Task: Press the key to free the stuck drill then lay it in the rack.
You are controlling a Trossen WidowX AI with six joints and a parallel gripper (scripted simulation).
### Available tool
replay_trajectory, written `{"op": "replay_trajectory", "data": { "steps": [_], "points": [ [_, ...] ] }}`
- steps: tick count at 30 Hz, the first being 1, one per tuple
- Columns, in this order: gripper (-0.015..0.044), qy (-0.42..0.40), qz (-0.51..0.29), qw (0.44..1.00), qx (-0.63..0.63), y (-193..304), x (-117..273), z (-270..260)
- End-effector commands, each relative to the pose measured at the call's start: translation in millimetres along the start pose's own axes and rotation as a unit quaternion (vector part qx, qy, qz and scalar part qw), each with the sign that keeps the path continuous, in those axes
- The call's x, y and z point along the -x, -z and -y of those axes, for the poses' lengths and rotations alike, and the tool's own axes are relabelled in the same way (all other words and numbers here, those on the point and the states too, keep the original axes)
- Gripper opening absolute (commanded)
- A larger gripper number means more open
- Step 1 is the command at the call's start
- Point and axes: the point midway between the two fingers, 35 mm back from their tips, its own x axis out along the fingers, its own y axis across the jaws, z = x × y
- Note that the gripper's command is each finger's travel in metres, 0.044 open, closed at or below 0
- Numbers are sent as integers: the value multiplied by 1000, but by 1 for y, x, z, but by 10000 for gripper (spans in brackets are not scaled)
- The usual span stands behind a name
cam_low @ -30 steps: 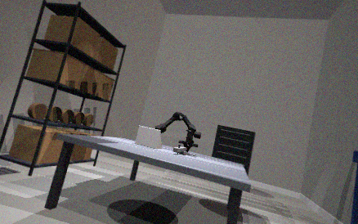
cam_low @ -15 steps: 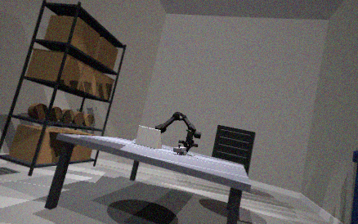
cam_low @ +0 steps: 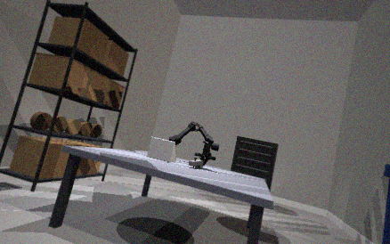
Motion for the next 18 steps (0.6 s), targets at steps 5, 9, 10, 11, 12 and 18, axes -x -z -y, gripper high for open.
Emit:
{"op": "replay_trajectory", "data": {
  "steps": [5, 9, 10, 11, 12, 18],
  "points": [
    [0, 1, 0, 1000, -1, -2, 1, 0],
    [0, 1, 0, 1000, -1, -6, 1, 0],
    [0, 1, 0, 1000, -1, -7, 1, 0],
    [0, 1, 0, 1000, -1, -7, 1, 0],
    [0, 1, 0, 1000, -1, -8, 1, 0],
    [0, 1, 0, 1000, -1, -14, 2, 1]
  ]
}}
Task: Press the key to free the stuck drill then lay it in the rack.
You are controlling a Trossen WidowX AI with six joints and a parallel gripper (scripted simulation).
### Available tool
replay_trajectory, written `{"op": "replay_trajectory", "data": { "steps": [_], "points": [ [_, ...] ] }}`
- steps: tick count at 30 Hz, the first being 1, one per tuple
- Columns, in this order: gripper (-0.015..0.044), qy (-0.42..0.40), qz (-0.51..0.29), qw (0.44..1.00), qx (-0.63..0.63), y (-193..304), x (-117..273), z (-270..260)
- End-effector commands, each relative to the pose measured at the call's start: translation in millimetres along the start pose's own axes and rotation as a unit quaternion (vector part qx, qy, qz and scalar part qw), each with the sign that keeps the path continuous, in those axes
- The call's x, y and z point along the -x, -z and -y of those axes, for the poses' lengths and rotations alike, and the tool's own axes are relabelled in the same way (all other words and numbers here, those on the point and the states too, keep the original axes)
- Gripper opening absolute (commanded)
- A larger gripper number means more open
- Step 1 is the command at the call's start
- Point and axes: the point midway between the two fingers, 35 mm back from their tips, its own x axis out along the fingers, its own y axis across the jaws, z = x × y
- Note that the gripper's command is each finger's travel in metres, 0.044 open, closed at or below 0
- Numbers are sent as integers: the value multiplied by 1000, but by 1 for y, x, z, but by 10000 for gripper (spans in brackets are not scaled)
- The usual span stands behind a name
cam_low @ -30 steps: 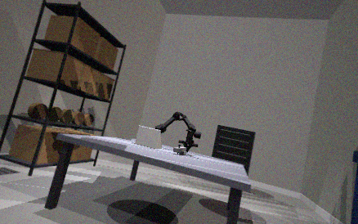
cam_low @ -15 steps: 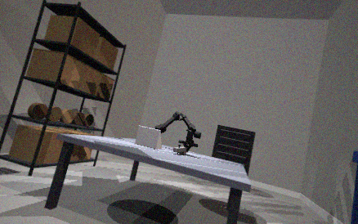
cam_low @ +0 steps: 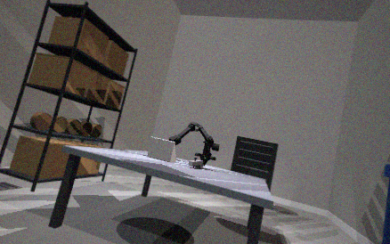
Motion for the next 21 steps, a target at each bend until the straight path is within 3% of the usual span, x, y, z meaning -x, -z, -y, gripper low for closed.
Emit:
{"op": "replay_trajectory", "data": {
  "steps": [1, 21],
  "points": [
    [0, 3, 4, 1000, 0, -7, 3, 3],
    [0, 3, 4, 1000, 0, -35, 8, 4]
  ]
}}
